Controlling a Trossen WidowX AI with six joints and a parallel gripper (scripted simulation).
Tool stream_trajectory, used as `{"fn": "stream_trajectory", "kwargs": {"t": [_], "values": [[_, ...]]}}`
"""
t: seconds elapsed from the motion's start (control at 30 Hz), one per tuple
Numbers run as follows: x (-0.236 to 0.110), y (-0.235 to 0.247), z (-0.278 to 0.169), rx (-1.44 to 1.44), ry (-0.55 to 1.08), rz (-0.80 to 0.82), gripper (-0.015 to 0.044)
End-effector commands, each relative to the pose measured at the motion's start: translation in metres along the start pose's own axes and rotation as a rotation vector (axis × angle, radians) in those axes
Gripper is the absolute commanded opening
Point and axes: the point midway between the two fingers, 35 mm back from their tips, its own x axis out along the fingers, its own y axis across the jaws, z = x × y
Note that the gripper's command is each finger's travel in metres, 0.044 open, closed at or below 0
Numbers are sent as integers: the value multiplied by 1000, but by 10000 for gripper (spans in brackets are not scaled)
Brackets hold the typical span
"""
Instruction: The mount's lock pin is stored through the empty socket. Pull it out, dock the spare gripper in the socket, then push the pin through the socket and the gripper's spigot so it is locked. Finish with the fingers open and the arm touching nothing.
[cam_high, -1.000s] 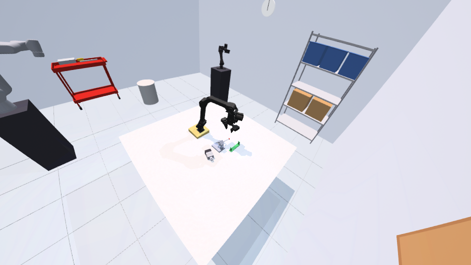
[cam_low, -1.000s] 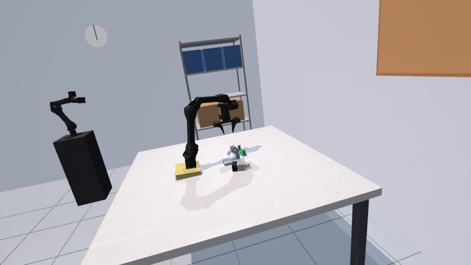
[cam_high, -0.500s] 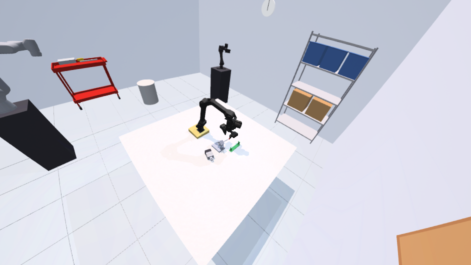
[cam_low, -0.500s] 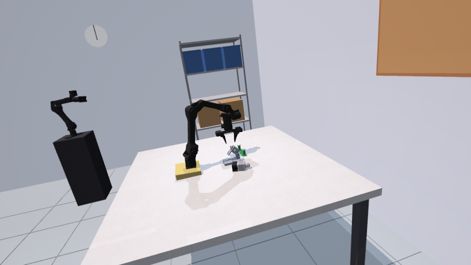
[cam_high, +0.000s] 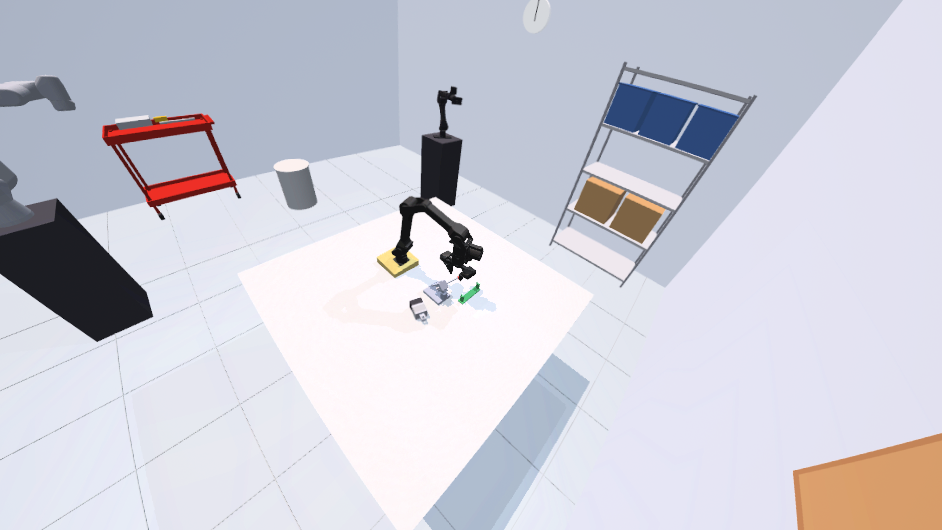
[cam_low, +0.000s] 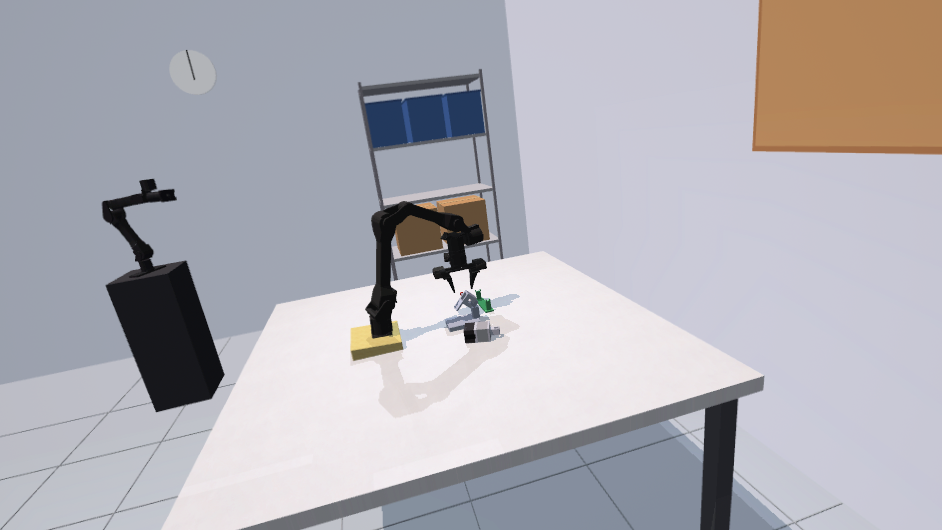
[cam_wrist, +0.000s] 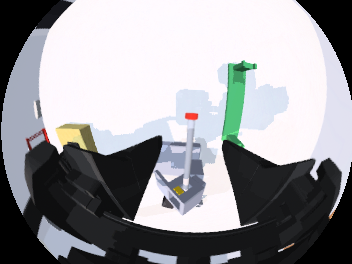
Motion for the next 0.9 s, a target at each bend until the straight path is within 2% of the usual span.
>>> {"fn": "stream_trajectory", "kwargs": {"t": [0.0,0.63,0.87], "values": [[10,2,0,-4,2,13,300],[40,2,0,-4,2,13,300],[41,2,-1,-4,2,13,300]]}}
